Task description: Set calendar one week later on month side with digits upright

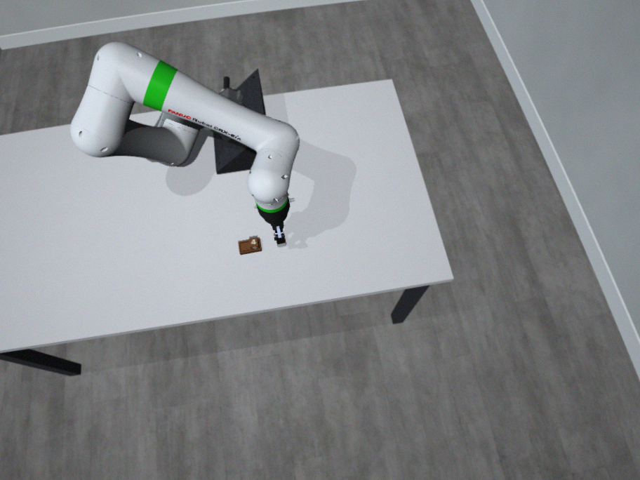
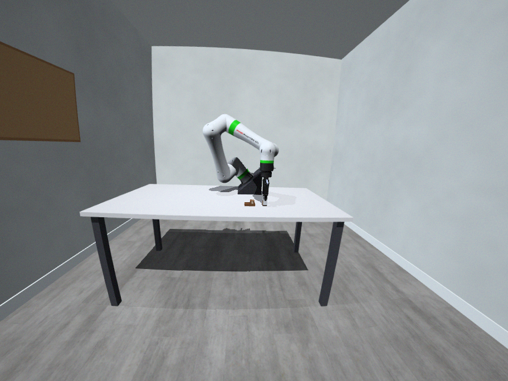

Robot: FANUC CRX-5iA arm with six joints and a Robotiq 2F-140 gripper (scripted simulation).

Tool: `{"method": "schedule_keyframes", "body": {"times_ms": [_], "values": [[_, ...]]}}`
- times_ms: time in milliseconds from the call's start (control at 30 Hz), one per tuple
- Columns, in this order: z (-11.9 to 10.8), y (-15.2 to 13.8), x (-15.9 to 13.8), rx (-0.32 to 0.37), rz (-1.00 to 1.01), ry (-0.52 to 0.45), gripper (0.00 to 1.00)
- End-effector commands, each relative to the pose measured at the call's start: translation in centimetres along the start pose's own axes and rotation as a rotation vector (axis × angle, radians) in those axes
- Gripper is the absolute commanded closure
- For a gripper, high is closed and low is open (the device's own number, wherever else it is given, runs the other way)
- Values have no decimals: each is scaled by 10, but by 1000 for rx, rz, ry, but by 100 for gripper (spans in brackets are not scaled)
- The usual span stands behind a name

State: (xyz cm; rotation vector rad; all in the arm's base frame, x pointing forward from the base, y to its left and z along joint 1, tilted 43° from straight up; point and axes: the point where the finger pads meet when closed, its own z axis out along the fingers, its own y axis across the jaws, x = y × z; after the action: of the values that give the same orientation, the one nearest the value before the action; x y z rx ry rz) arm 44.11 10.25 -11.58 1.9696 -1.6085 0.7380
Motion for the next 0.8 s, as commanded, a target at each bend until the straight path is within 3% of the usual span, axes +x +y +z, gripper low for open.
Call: {"method": "schedule_keyframes", "body": {"times_ms": [0,500,767], "values": [[-6,0,0,0,0,0,84],[-89,0,0,0,0,0,84],[-99,0,0,0,0,0,84]]}}
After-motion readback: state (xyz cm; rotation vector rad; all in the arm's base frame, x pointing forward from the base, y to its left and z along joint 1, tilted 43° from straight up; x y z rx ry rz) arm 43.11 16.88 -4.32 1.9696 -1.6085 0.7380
